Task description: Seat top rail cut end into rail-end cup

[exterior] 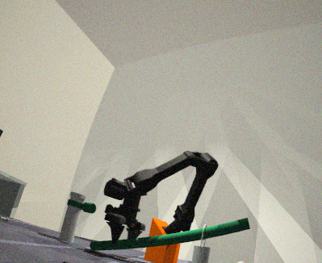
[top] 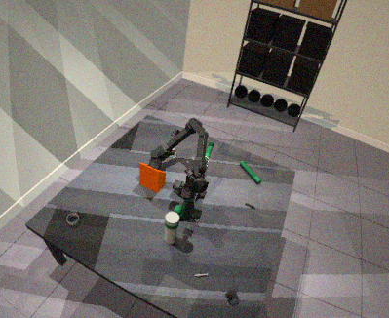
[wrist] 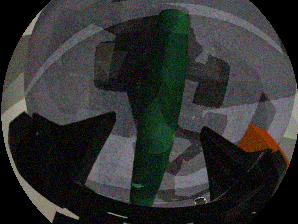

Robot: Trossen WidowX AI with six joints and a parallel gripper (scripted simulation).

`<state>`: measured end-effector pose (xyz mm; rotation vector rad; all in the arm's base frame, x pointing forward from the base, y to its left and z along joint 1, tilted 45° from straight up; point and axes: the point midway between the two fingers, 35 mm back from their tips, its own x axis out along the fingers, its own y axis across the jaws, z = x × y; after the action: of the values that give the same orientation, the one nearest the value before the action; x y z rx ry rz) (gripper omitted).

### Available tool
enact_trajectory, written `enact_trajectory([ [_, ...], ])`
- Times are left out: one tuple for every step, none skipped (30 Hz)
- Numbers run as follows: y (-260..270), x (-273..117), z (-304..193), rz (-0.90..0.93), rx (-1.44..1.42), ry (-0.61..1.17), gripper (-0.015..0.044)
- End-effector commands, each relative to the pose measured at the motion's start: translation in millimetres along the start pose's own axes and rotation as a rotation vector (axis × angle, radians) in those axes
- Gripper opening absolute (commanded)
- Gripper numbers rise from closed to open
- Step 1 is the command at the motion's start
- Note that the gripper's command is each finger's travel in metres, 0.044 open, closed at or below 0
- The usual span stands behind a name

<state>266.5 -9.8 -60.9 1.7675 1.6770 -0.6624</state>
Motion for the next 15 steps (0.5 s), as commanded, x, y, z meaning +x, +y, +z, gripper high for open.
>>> enact_trajectory([
  [-2, 8, -1, -0.001, 0.009, 0.008, 0.044],
  [-2, 10, -1, -0.001, 0.009, 0.008, 0.044],
  [-2, 11, -1, -0.001, 0.009, 0.009, 0.044],
  [-2, 13, -2, -0.001, 0.009, 0.009, 0.044],
  [-2, 14, -2, -0.001, 0.009, 0.009, 0.044],
  [-3, 16, -2, -0.001, 0.009, 0.01, 0.044],
  [-3, 18, -2, -0.001, 0.009, 0.01, 0.044],
  [-3, 19, -2, -0.001, 0.009, 0.01, 0.044],
  [-3, 20, -2, -0.001, 0.009, 0.01, 0.044],
  [-3, 20, -2, -0.001, 0.009, 0.01, 0.044],
  [-3, 20, -2, -0.001, 0.009, 0.01, 0.0414],
  [-3, 20, -2, -0.001, 0.009, 0.01, 0.0387],
  [-3, 20, -2, -0.001, 0.009, 0.01, 0.0361],
  [-3, 20, -2, -0.001, 0.009, 0.01, 0.0335],
  [-3, 20, -2, -0.001, 0.009, 0.01, 0.0309],
])
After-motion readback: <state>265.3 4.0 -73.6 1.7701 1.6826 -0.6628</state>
